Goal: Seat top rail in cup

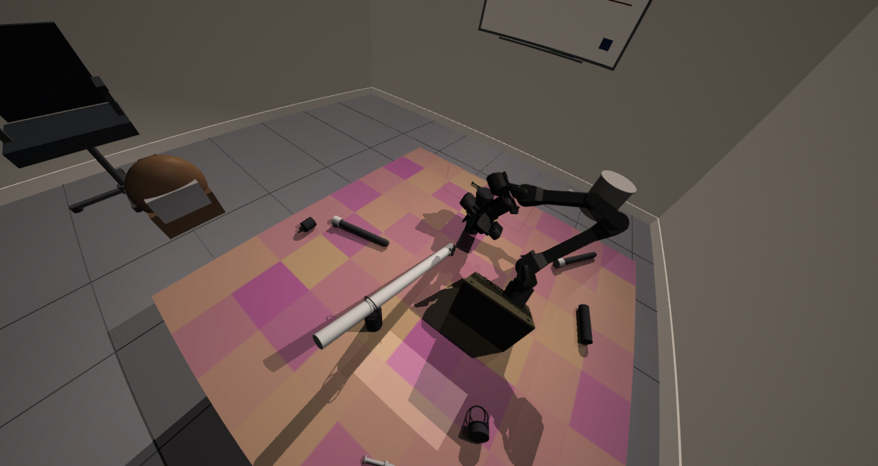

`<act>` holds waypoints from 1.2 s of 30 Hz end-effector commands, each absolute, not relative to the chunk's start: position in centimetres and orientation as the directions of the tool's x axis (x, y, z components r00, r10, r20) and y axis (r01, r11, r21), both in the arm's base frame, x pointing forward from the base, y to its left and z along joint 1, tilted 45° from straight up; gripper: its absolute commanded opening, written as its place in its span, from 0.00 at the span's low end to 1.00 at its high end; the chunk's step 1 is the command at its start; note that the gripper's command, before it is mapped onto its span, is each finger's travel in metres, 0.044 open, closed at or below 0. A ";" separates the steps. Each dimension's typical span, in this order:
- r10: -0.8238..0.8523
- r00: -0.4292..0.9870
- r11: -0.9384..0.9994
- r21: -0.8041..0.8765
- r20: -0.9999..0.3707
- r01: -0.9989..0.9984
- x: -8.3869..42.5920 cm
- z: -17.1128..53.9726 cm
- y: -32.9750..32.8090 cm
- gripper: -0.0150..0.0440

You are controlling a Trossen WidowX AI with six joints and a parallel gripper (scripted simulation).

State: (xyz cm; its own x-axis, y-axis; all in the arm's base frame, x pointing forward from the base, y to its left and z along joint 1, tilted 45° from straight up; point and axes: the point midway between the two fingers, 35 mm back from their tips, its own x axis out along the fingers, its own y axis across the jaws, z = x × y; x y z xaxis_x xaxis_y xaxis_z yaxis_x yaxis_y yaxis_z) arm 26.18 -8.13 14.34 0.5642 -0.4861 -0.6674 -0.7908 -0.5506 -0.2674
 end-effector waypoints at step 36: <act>-0.561 0.579 -0.417 -0.402 -0.591 -0.815 28.2 14.3 -7.8 0.25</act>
